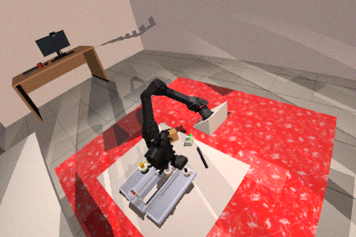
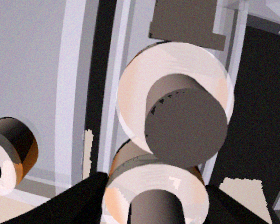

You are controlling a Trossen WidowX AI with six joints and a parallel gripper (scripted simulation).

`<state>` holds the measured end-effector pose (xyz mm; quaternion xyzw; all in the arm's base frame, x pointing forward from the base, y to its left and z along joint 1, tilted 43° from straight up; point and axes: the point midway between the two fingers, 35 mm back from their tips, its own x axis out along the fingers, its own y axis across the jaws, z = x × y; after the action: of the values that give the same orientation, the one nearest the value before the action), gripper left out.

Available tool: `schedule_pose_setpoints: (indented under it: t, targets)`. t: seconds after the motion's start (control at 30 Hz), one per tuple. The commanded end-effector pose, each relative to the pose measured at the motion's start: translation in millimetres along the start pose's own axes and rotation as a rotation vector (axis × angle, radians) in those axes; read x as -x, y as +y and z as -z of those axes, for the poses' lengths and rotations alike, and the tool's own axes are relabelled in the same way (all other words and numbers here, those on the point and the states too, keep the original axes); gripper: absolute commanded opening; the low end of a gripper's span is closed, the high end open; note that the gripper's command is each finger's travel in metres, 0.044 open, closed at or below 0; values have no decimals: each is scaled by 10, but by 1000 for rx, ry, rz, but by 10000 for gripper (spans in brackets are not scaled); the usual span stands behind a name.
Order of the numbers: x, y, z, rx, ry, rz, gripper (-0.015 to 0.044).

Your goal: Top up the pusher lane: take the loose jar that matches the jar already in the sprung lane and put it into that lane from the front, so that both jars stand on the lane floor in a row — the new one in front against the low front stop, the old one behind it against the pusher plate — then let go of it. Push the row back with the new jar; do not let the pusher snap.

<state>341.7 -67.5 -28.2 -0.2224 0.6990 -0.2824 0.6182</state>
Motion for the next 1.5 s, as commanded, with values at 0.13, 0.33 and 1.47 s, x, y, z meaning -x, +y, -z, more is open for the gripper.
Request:
schedule_pose_setpoints:
  t: [0.13, 0.33, 1.47]
  targets:
    - [-22, -10, -35, -6, -16, 7, 0]
    - [-42, -10, -31, -6, -16, 7, 0]
    - [-65, -10, 21, -6, -15, 7, 0]
